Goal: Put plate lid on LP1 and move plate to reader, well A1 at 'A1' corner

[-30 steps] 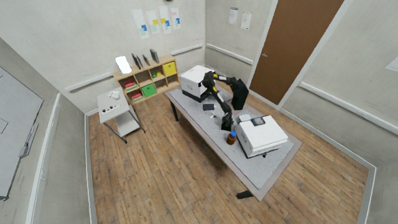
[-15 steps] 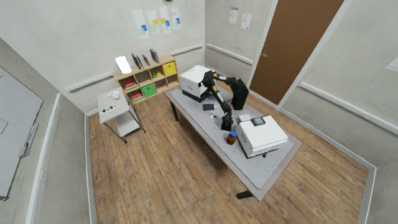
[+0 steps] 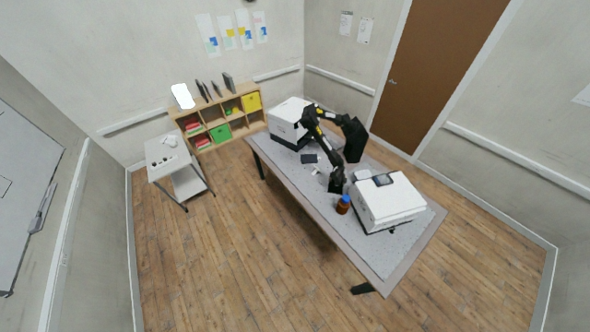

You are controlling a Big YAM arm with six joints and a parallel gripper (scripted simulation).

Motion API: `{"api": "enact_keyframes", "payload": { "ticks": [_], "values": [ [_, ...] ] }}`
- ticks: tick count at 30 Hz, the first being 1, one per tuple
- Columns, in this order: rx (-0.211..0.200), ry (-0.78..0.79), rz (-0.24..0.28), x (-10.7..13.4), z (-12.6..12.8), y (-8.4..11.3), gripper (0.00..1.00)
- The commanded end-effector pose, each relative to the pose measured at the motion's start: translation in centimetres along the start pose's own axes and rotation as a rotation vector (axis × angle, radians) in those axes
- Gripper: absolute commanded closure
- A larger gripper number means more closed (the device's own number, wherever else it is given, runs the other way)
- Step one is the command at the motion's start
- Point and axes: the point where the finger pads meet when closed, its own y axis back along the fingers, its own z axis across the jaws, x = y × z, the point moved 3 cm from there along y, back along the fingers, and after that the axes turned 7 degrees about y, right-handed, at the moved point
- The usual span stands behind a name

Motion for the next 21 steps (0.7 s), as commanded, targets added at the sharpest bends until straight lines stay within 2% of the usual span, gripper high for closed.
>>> {"api": "enact_keyframes", "payload": {
  "ticks": [1, 7, 15, 21],
  "values": [
    [0.007, -0.015, -0.006, -0.2, -0.6, 1.3, 0.00],
    [-0.002, -0.002, -0.018, -0.4, 0.3, 3.8, 0.00],
    [-0.001, -0.014, 0.010, 0.5, -0.1, 4.6, 0.00],
    [0.000, -0.018, -0.026, -1.0, -0.1, 7.1, 0.00]
  ]
}}
